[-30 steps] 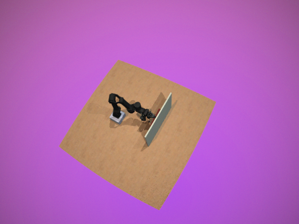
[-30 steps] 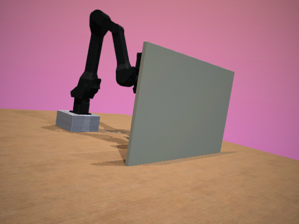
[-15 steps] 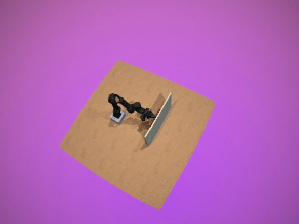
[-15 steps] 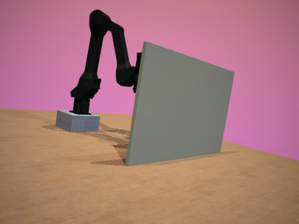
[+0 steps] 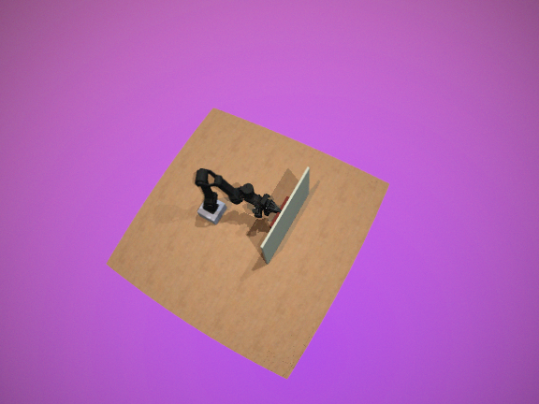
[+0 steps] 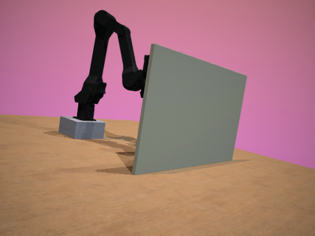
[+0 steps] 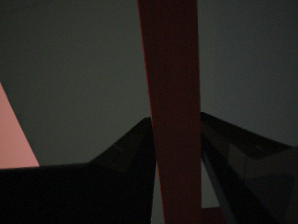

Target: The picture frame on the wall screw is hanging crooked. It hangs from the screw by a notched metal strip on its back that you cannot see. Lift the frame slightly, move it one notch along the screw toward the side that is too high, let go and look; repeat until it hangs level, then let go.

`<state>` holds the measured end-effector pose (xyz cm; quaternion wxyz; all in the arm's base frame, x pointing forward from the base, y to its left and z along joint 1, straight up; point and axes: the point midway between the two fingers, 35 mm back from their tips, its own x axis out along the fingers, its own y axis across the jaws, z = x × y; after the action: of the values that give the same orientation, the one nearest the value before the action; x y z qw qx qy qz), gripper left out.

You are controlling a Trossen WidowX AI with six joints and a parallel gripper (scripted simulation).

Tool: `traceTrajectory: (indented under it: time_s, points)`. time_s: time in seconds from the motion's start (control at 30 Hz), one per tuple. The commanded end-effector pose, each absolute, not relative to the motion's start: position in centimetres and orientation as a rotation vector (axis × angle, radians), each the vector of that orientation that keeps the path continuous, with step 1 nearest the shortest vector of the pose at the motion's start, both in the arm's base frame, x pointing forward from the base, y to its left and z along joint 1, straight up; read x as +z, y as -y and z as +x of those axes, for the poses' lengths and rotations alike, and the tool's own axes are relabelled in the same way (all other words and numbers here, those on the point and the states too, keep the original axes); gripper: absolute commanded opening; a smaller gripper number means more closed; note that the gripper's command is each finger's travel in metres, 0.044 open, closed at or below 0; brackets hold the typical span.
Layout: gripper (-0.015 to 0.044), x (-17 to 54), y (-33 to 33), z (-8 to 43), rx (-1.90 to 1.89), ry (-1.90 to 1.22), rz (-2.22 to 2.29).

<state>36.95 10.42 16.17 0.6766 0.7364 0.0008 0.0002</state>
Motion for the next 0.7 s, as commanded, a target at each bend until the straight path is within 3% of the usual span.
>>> traceTrajectory:
  time_s: [0.0,0.5,0.67]
  points:
    - [0.0000,16.21,-10.45,36.96,-0.001,-0.001,1.634]
    - [0.0000,16.31,-10.47,36.95,-0.002,0.000,1.556]
    - [0.0131,16.27,-10.44,36.94,0.000,-0.001,1.574]
